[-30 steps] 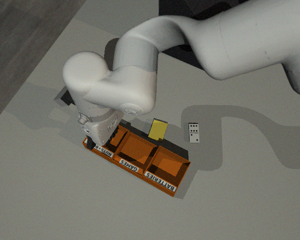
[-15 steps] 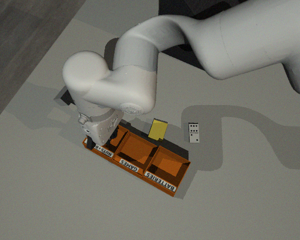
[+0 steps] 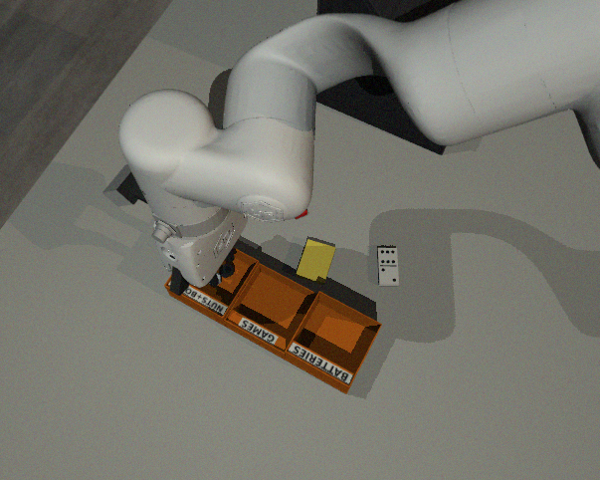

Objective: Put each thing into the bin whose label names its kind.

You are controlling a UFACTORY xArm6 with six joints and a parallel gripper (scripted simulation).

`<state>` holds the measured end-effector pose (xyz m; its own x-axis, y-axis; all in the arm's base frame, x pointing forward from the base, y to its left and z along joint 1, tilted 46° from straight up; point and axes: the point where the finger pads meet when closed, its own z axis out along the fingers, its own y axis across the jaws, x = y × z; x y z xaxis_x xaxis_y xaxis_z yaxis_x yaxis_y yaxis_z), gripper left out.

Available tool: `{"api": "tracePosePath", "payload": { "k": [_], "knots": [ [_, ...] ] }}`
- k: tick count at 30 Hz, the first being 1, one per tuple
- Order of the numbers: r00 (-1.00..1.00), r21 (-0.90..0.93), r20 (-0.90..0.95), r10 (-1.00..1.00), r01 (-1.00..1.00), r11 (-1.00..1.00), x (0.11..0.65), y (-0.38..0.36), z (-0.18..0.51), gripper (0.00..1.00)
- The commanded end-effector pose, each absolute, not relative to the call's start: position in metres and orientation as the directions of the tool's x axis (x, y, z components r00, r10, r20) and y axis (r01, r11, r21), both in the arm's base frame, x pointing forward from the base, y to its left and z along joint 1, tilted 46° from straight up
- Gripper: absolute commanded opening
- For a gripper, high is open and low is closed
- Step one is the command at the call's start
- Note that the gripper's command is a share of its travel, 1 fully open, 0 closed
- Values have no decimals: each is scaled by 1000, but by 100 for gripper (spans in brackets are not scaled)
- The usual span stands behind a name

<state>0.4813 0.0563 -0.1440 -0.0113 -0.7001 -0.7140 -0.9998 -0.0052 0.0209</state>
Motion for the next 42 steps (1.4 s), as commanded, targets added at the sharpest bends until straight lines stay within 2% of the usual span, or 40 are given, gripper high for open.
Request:
{"api": "tracePosePath", "payload": {
  "k": [1,23,24,26,42],
  "knots": [
    [-10,18,-713,-701,-1000,-4,483,50,-138,30],
    [-10,18,-713,-701,-1000,-4,483,36,-124,30],
    [-60,54,-711,-700,-998,31,478,41,-119,41],
    [-160,124,-703,-693,-987,101,469,51,-109,41],
    [-495,376,-625,-604,-869,323,407,119,-39,41]
  ]
}}
